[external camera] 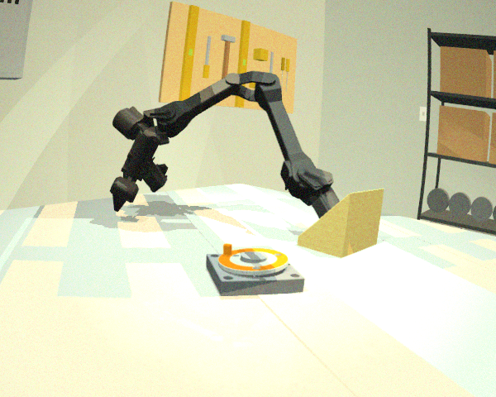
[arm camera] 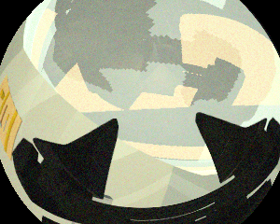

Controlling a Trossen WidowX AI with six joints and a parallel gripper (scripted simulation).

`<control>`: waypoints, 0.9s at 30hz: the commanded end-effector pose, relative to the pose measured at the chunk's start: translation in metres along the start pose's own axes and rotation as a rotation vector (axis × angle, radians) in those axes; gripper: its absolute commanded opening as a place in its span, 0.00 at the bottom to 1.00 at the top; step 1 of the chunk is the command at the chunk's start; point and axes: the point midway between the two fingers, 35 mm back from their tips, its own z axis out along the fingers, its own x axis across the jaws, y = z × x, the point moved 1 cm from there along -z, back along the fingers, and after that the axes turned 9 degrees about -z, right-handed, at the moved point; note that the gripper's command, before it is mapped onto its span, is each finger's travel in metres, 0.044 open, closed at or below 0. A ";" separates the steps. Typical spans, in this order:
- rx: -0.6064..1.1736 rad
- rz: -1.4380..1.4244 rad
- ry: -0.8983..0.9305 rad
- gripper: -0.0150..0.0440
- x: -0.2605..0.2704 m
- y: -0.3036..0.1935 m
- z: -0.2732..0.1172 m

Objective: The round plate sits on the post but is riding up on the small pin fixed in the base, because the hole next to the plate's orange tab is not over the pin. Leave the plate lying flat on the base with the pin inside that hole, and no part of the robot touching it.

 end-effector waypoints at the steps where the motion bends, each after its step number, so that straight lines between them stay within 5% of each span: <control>1: 0.010 0.009 0.004 0.89 0.003 -0.003 -0.003; 4: 0.077 0.075 0.033 0.75 0.027 -0.019 -0.021; 9: 0.114 -0.069 -0.039 0.53 -0.004 -0.034 -0.034; 15: 0.205 -0.814 -0.254 0.26 -0.112 -0.049 -0.066; 27: 0.563 -2.162 -0.441 0.25 -0.266 -0.010 -0.163</control>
